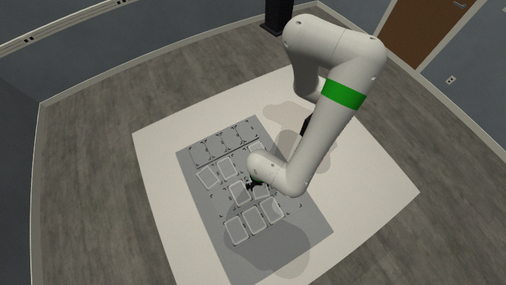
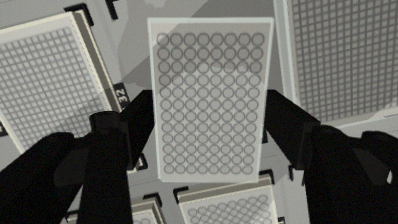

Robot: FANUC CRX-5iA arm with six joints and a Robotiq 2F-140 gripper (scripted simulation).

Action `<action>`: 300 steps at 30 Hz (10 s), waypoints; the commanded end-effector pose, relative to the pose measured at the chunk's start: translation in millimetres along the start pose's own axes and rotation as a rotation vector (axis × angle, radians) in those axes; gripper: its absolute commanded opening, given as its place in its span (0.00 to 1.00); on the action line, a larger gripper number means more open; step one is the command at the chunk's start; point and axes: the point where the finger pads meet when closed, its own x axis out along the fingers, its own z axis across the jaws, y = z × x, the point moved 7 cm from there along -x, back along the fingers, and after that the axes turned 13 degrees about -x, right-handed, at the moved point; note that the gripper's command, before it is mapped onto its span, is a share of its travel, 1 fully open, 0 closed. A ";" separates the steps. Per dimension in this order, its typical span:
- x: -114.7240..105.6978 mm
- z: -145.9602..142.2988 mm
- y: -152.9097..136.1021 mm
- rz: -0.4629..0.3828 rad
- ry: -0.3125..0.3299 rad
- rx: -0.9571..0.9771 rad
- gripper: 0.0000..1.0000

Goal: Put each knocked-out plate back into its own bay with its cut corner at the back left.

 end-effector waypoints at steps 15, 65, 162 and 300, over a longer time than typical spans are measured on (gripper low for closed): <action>-0.9 -0.7 -0.2 0.000 0.002 0.000 0.59; -1.9 -0.8 -0.3 -0.001 0.002 0.000 0.10; -25.2 -5.7 24.2 0.000 0.002 -0.241 0.10; -2.8 -5.5 23.3 0.000 0.002 -0.241 0.10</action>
